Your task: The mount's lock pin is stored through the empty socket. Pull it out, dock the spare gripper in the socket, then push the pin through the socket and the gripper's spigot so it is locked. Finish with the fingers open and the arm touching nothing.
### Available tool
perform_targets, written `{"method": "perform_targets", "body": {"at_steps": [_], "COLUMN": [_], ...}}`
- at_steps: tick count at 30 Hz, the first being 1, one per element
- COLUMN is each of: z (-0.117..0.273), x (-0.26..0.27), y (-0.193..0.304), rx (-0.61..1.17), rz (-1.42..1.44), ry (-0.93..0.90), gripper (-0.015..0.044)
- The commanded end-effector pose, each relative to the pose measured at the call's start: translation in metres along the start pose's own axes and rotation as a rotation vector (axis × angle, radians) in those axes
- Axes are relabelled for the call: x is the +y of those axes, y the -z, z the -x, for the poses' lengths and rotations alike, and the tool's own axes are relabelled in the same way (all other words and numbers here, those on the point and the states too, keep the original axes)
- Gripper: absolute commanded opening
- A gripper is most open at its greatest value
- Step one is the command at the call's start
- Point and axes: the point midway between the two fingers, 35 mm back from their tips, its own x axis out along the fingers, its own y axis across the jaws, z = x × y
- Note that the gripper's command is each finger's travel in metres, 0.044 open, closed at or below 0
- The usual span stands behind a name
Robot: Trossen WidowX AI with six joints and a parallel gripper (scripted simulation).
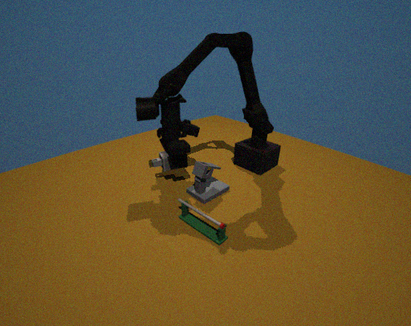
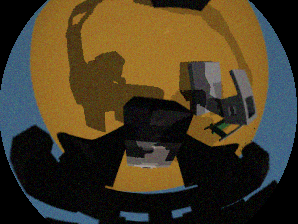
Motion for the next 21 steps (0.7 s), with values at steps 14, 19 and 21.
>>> {"method": "perform_targets", "body": {"at_steps": [14,19,21], "z": [-0.032,-0.036,-0.039], "x": [0.000,0.000,0.000], "y": [-0.002,-0.001,-0.001], "rx": [0.005,0.005,0.005], "rz": [-0.039,-0.039,-0.039], "ry": [0.000,0.000,0.000], "gripper": [0.0000,0.0000,0.0000]}}
